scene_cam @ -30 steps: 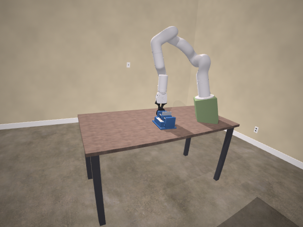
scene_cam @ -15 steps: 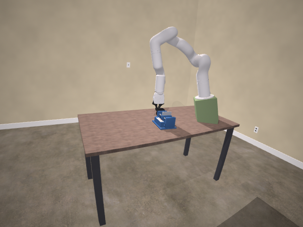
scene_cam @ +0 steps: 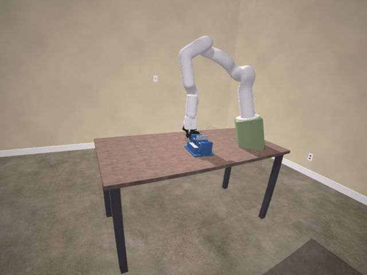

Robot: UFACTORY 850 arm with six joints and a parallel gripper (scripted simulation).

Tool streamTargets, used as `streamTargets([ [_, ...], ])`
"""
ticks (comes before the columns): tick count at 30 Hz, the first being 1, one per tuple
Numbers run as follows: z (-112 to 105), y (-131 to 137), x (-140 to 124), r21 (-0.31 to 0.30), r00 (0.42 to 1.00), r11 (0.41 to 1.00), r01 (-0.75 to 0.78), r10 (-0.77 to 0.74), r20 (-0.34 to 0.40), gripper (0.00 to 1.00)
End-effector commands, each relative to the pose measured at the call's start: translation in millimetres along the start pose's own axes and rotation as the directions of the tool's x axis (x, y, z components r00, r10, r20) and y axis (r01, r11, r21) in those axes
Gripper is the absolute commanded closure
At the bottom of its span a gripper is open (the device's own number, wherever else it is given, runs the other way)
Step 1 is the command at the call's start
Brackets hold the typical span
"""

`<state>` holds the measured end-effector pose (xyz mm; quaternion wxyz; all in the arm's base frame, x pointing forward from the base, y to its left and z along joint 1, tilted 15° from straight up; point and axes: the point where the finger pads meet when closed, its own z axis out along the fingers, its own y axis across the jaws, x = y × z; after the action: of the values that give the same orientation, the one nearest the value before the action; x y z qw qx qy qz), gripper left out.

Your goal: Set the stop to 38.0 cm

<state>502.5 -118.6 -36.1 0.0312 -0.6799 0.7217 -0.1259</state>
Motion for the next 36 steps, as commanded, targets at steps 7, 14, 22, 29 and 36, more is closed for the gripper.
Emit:
streamTargets([
  [7,21,10,0,-0.002,1.0,1.0,0.0,0.0,0.001,0.94],
  [14,28,19,0,-0.002,1.0,1.0,0.0,0.0,0.001,0.94],
  [22,30,40,0,-0.002,1.0,1.0,0.0,0.0,0.001,0.94],
  [29,22,55,0,-0.002,1.0,1.0,0.0,0.0,0.001,0.94],
  [36,13,61,0,-0.002,1.0,1.0,0.0,0.0,0.001,0.94],
])
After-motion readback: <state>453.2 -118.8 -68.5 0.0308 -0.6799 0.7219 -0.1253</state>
